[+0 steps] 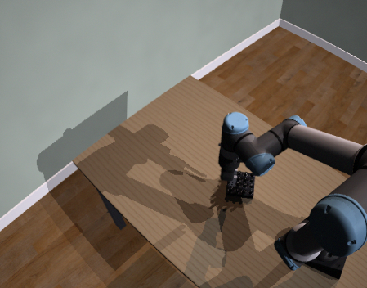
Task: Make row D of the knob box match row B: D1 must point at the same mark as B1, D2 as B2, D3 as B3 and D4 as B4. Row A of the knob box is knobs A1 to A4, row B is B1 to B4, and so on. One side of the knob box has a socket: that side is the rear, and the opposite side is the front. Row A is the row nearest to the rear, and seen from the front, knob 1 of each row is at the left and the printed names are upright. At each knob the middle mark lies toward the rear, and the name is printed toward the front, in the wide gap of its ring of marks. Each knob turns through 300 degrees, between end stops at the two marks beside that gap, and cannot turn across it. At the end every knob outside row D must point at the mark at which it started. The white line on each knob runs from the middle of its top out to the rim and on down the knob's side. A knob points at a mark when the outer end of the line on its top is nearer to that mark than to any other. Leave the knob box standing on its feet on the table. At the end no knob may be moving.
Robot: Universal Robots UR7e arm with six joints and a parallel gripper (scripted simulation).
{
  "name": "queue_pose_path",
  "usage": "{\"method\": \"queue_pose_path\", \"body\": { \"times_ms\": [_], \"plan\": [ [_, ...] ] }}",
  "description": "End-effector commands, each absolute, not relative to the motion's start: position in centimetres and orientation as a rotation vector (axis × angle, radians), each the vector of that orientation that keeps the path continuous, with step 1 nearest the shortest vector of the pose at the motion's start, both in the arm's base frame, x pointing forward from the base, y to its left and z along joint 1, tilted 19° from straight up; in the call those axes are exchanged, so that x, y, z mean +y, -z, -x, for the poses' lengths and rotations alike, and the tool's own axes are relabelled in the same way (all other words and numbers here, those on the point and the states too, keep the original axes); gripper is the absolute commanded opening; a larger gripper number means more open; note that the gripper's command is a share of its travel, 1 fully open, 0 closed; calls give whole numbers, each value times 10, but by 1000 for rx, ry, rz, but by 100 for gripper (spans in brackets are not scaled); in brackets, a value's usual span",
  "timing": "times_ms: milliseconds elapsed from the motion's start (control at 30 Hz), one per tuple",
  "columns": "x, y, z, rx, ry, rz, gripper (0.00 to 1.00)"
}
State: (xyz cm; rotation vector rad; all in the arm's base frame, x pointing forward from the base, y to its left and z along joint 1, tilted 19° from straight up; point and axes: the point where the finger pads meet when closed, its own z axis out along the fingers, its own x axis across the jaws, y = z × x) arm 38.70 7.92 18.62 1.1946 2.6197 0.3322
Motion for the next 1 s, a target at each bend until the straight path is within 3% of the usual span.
{"method": "queue_pose_path", "body": {
  "times_ms": [0,967],
  "plan": [
    [79,-185,-388,2619,-333,-1194,46],
    [81,-159,-396,2619,-333,-1193,46]
  ]
}}
